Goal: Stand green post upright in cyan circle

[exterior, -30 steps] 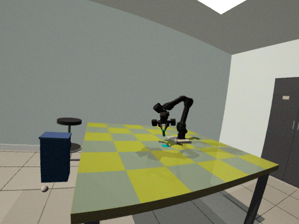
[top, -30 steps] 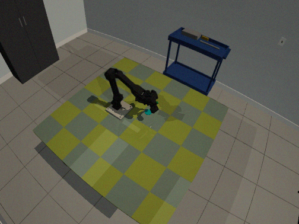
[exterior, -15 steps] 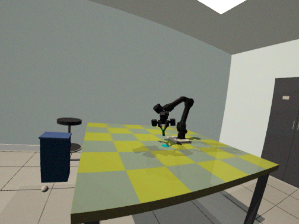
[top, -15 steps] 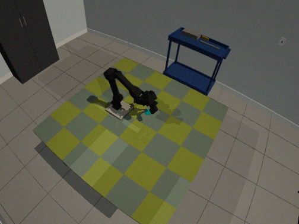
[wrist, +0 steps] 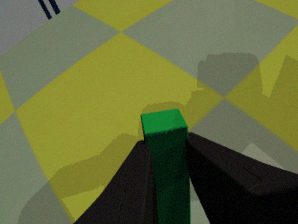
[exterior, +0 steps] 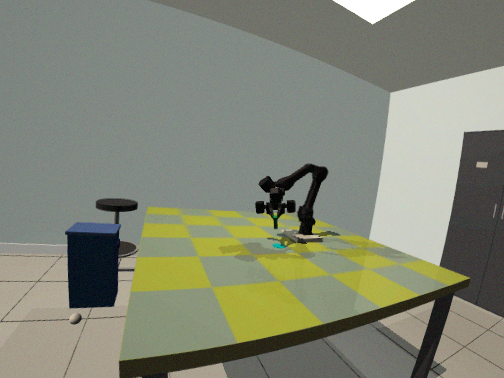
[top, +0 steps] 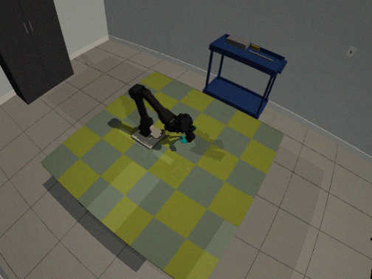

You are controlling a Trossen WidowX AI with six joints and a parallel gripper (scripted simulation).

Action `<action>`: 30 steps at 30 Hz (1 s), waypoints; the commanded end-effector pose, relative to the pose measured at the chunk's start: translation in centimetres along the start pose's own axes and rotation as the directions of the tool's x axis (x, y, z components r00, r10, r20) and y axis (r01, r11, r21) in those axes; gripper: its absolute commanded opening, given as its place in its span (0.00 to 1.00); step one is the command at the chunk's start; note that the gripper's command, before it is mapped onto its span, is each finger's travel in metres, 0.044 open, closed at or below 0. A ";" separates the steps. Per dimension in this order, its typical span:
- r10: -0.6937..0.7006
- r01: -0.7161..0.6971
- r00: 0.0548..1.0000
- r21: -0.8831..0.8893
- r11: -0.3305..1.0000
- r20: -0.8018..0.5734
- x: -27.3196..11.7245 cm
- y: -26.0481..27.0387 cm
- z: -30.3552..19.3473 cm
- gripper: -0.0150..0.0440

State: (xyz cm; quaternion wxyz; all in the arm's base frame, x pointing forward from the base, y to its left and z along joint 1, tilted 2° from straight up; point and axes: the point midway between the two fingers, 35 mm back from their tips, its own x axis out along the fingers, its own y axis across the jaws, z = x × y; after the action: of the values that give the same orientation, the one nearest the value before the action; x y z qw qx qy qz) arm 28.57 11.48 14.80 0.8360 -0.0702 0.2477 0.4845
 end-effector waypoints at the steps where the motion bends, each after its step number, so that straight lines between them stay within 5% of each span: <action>1: 0.005 -0.005 1.000 0.002 1.000 0.021 -0.2 0.1 -0.2 0.29; 30: 0.033 -0.023 0.982 -0.055 0.998 0.186 -1.7 0.7 -0.5 0.29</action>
State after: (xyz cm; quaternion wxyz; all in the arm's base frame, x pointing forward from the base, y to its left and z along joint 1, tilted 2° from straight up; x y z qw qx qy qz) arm 27.40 10.43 15.34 0.8466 -0.0475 0.1617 0.5048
